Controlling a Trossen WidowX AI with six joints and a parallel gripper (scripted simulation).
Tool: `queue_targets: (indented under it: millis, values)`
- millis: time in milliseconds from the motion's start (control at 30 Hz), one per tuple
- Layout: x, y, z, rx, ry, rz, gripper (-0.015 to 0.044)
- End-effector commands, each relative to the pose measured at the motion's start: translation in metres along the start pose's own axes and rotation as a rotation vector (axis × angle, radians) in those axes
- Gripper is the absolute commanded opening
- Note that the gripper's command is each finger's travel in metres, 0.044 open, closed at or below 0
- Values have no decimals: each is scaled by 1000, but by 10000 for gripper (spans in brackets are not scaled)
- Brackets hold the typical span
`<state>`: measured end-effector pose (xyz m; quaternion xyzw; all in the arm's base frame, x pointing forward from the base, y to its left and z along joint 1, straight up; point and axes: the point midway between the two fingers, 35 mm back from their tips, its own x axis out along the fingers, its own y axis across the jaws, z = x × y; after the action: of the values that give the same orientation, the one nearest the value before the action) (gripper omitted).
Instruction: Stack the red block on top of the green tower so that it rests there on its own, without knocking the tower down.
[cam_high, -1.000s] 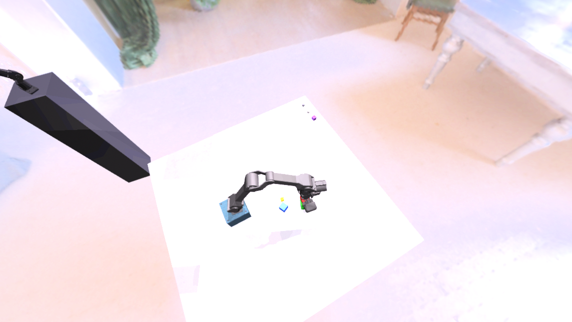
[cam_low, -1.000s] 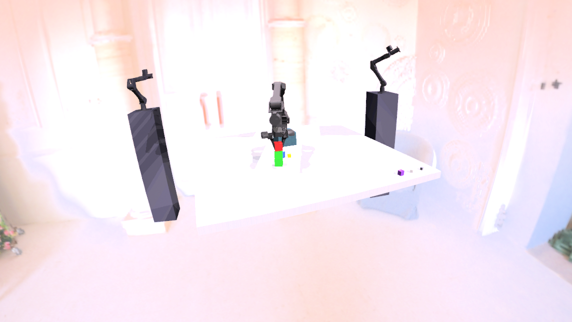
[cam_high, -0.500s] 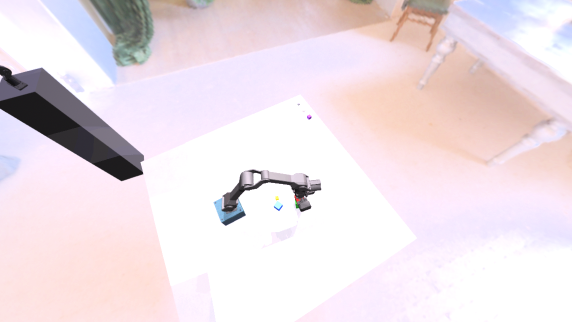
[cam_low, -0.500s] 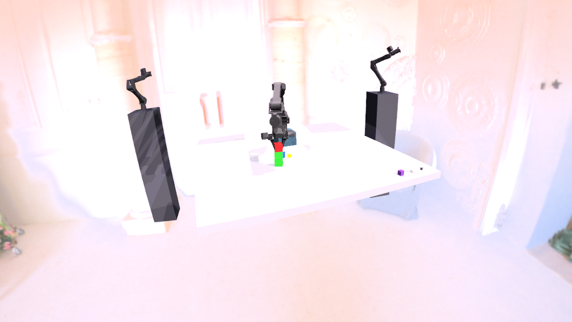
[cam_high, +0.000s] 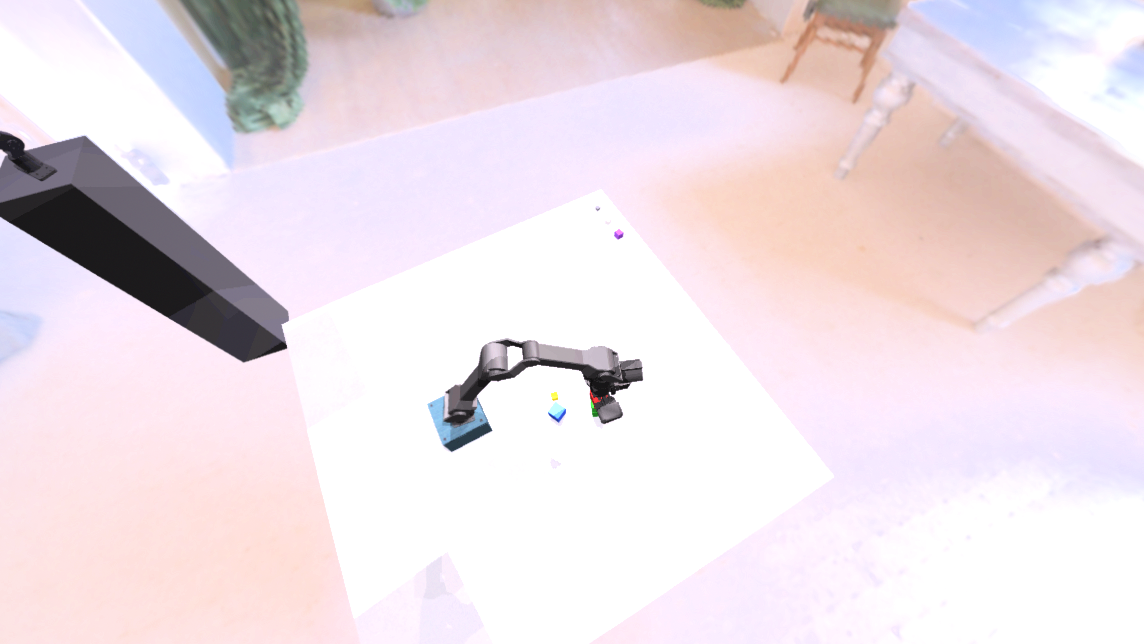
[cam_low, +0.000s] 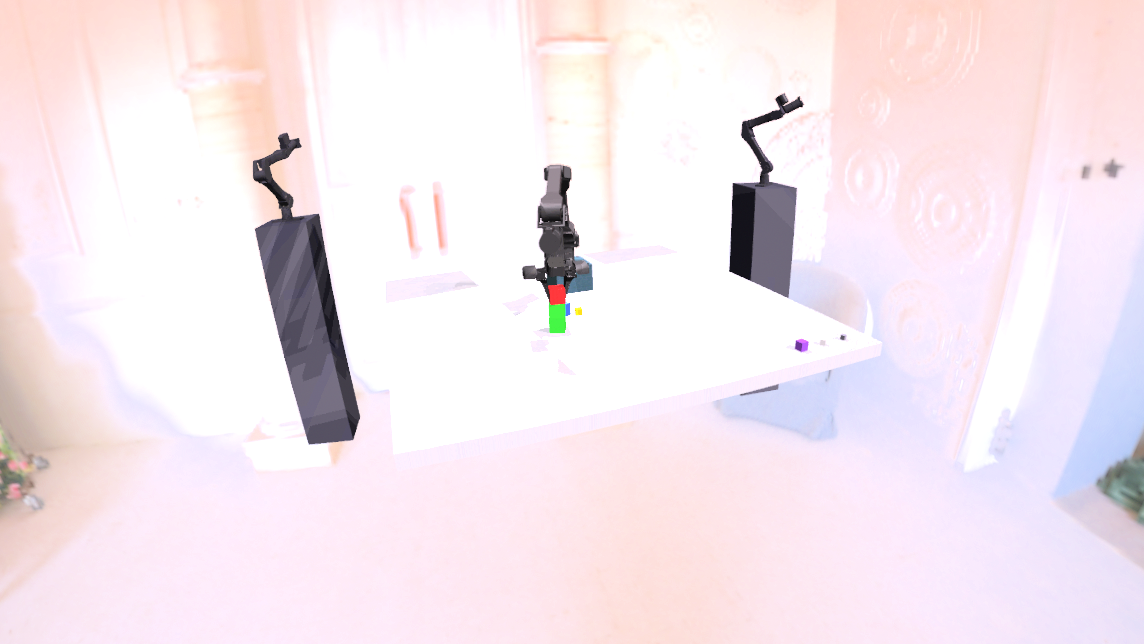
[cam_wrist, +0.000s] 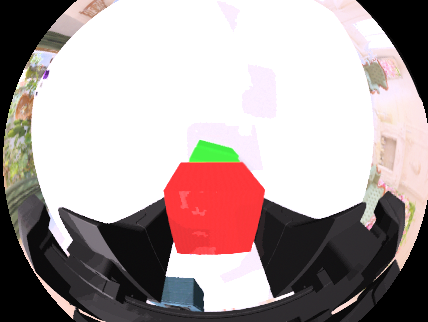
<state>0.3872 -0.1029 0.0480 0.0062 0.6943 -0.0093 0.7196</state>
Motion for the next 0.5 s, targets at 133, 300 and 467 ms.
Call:
queue_targets:
  millis: [133, 300, 467]
  values:
    - [2, -1, -1, -4, 4, -4, 0]
    - [1, -1, -1, -4, 4, -4, 0]
    - [0, 0, -1, 0, 6, 1, 53]
